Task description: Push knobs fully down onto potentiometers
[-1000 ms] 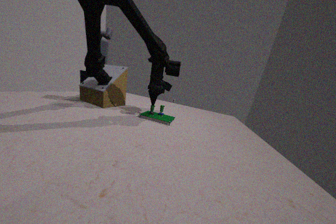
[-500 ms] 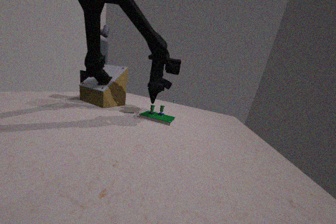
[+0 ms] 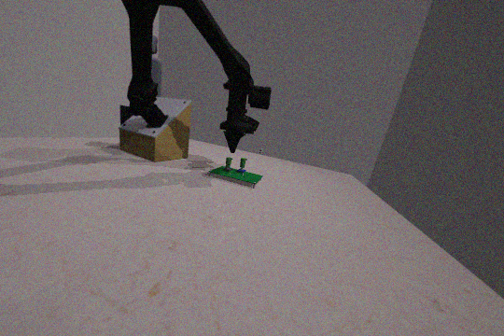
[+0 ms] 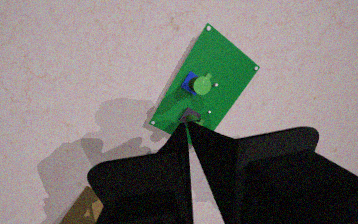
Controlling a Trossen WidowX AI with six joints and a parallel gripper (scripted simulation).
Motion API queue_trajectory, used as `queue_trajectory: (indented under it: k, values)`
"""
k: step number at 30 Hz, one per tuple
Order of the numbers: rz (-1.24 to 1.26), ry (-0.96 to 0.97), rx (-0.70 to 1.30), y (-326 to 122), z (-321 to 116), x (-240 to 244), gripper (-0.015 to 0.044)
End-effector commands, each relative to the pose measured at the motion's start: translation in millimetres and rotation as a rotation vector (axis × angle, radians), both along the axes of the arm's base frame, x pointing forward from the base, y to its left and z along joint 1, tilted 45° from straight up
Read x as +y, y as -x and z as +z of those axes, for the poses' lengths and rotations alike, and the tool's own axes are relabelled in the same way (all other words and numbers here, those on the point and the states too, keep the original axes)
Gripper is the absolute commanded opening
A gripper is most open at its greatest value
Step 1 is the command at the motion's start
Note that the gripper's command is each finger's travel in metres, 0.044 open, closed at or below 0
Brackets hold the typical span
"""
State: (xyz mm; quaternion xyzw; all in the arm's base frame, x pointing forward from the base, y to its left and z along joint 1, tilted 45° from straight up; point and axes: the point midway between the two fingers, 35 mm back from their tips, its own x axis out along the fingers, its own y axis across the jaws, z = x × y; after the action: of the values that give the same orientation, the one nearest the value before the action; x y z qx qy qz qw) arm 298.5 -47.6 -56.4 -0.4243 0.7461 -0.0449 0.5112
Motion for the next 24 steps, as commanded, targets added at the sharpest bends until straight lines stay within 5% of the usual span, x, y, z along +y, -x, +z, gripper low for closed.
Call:
queue_trajectory:
  k: [1,24]
  values:
    - [0.093,-0.02,0.086,-2.4,-1.2,1.8,0.0]
    - [0.665,-0.116,0.637,-15.5,-0.4,2.9,0.0]
